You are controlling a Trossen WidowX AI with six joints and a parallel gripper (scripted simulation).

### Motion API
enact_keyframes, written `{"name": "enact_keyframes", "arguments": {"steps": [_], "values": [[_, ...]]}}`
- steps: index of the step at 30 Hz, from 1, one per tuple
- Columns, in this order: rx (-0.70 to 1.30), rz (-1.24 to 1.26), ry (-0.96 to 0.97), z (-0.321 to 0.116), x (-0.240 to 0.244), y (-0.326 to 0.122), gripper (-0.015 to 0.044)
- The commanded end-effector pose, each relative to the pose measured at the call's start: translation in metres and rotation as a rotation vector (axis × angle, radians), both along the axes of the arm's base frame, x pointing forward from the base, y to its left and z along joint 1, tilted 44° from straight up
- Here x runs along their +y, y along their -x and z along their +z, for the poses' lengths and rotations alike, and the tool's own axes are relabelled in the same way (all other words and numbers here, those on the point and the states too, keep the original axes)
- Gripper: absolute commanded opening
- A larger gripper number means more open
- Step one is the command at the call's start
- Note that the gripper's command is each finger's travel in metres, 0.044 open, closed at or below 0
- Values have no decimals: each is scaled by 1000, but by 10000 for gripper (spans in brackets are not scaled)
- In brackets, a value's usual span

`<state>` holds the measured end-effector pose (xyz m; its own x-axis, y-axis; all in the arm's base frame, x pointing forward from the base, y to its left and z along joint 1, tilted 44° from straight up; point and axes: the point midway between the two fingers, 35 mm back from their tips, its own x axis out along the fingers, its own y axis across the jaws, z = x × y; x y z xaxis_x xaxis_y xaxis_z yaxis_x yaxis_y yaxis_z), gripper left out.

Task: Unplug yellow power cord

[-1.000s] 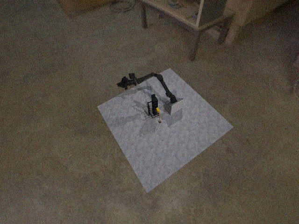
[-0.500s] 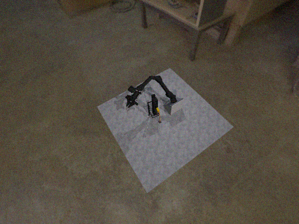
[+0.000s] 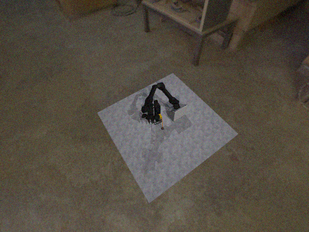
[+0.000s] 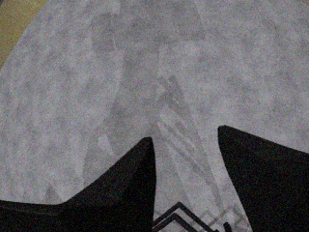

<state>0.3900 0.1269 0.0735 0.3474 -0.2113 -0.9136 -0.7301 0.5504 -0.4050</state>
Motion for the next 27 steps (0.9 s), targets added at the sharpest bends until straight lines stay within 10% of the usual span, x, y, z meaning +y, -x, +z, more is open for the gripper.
{"name": "enact_keyframes", "arguments": {"steps": [1,8,27], "values": [[202,119,208,-27,2,53,160],[513,354,606,-39,-11,133,160],[521,361,617,-32,-18,135,160]]}}
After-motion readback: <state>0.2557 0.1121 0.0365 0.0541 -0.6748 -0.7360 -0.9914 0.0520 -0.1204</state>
